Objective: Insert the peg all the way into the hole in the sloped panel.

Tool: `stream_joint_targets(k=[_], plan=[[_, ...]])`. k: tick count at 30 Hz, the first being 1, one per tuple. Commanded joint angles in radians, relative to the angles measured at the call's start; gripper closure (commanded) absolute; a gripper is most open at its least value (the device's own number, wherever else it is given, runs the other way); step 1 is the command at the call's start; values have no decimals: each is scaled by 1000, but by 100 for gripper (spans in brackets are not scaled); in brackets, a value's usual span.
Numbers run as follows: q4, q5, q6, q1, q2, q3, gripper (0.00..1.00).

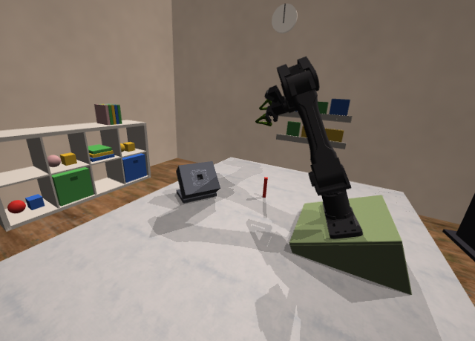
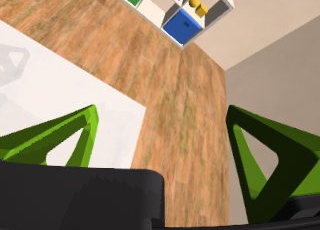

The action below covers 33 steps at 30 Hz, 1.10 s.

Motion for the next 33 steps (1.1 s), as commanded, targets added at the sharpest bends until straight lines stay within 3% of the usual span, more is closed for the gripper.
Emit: stream_joint_targets(k=[1, 19, 33], plan=[[-13, 0, 4, -7, -7, 7, 0], [-18, 12, -8, 11, -28, -20, 0], [-279, 182, -85, 119, -148, -132, 0]])
